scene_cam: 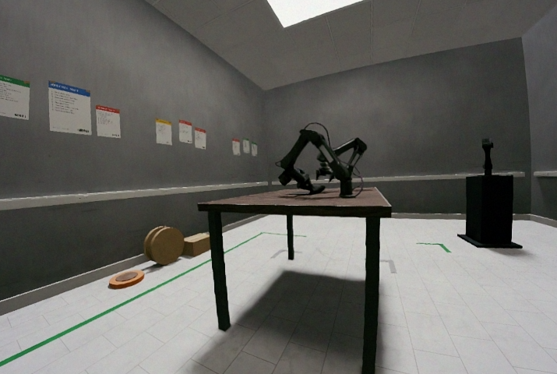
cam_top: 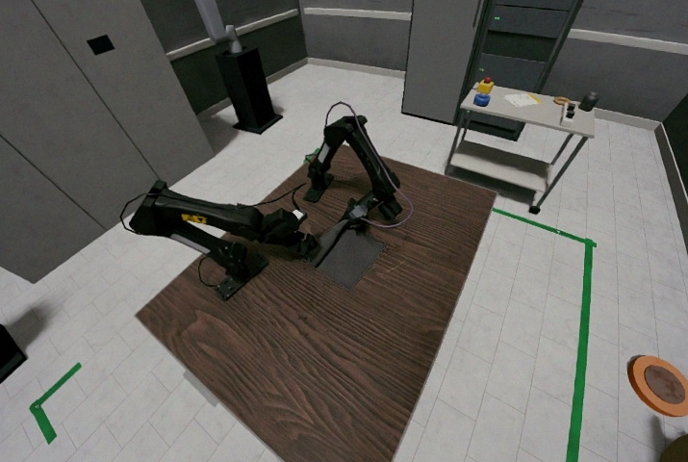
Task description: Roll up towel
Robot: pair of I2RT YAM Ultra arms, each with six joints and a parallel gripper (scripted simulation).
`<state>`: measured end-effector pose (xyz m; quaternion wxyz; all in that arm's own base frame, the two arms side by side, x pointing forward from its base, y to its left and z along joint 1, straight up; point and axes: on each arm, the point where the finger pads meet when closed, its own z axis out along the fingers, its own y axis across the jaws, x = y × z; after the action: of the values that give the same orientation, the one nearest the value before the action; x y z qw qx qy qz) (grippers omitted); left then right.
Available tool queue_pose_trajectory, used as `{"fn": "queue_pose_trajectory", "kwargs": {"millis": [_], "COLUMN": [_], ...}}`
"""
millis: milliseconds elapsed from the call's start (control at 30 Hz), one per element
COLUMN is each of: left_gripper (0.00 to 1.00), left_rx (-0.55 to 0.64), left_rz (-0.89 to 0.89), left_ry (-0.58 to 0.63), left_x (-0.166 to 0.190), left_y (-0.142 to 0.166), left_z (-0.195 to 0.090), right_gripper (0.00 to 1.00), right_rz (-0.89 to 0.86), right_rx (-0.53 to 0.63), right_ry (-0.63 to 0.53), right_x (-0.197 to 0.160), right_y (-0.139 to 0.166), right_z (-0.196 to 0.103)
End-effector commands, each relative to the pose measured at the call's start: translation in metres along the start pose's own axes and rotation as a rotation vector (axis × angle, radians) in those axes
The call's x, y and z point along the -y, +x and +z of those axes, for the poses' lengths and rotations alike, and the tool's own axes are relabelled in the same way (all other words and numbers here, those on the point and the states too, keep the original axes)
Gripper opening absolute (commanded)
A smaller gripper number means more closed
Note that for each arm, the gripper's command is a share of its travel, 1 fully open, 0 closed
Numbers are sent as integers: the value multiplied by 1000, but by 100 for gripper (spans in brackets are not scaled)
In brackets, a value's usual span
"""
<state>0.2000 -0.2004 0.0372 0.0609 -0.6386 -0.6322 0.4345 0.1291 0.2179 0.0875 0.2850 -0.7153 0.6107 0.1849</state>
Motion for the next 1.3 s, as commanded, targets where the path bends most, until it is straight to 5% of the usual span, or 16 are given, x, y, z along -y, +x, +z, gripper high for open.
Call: {"fn": "queue_pose_trajectory", "kwargs": {"millis": [0,600,1267], "left_gripper": [25,25,25], "left_rx": [-25,-26,-26], "left_rz": [-43,-60,-60], "left_ry": [66,88,88], "left_x": [6,-1,-1], "left_y": [4,10,10], "left_z": [-2,5,5], "right_gripper": [97,98,98], "right_rz": [-25,-82,-81], "right_rx": [0,18,17], "right_ry": [179,147,148], "right_x": [19,21,10], "right_y": [-8,-4,27], "right_z": [2,2,51]}}
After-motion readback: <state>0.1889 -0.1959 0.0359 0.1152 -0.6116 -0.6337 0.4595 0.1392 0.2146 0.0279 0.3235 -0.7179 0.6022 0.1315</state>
